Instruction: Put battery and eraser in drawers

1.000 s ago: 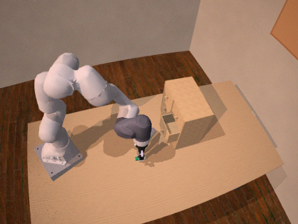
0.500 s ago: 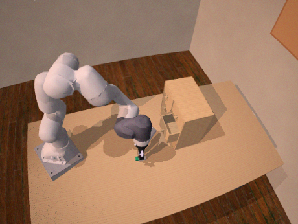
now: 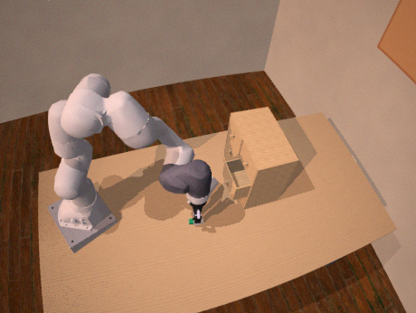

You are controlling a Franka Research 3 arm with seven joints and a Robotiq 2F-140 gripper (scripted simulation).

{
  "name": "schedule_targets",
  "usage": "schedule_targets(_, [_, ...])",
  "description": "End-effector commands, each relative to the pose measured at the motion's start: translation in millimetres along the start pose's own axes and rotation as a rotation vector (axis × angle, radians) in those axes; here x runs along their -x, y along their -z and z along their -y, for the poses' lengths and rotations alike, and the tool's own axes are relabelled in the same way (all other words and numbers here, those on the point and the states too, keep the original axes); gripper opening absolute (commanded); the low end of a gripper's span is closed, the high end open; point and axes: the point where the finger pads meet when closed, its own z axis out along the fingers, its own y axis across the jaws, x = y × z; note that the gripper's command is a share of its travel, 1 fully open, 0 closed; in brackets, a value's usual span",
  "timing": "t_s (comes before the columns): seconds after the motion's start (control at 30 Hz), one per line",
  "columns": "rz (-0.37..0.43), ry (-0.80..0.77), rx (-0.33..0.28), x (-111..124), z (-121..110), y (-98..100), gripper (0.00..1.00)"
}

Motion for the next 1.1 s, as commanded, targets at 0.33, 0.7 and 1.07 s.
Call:
schedule_targets(0.33, [-0.001, 0.003, -0.001, 0, 2, -0.7, 0.23])
schedule_targets(0.7, [-0.001, 0.003, -0.001, 0, 2, -14.8, 0.23])
schedule_targets(1.07, [-0.001, 0.003, -0.001, 0, 2, -20.7, 0.23])
